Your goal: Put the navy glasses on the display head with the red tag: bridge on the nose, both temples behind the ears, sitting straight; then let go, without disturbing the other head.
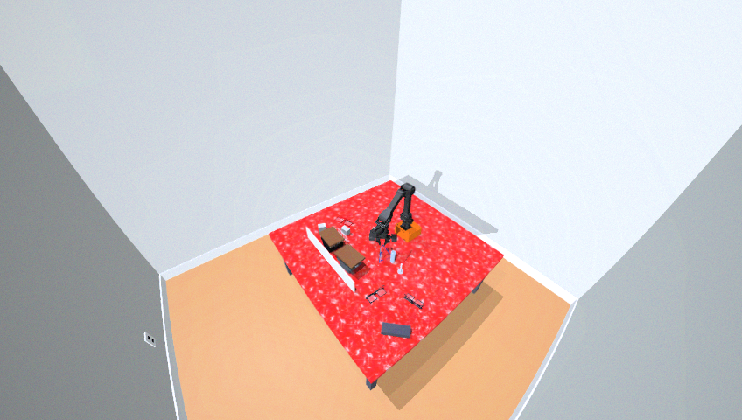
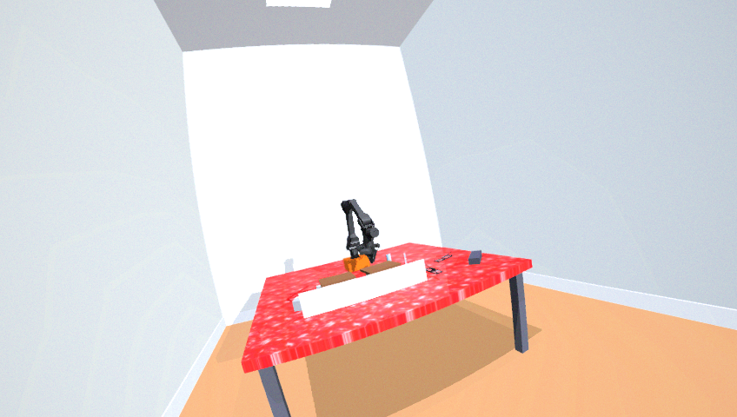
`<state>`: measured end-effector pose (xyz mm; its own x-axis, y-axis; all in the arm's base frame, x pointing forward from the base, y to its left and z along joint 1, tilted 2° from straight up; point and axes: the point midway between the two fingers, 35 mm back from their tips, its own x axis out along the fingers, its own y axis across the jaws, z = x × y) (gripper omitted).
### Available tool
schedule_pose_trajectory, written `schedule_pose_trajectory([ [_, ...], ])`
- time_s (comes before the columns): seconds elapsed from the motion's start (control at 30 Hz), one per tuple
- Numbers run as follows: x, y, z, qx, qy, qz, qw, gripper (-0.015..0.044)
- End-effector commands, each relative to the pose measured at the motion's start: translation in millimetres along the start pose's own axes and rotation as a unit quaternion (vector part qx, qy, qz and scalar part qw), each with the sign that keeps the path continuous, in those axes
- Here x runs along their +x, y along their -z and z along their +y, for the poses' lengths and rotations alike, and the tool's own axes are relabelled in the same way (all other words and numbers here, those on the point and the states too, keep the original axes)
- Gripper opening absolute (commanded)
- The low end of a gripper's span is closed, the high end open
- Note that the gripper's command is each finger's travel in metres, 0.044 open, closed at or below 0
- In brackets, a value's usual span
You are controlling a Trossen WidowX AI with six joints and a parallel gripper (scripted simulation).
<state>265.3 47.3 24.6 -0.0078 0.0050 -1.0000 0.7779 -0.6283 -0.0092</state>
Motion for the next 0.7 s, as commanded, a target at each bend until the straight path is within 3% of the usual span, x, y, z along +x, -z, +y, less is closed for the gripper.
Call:
schedule_pose_trajectory([
  [0.0, 7.2, -0.9, -1.0, 0.002, 0.005, -0.002, 1.0, 0.012],
  [0.67, 40.3, -1.4, 2.2, 0.002, 0.004, -0.002, 1.0, 0.012],
])
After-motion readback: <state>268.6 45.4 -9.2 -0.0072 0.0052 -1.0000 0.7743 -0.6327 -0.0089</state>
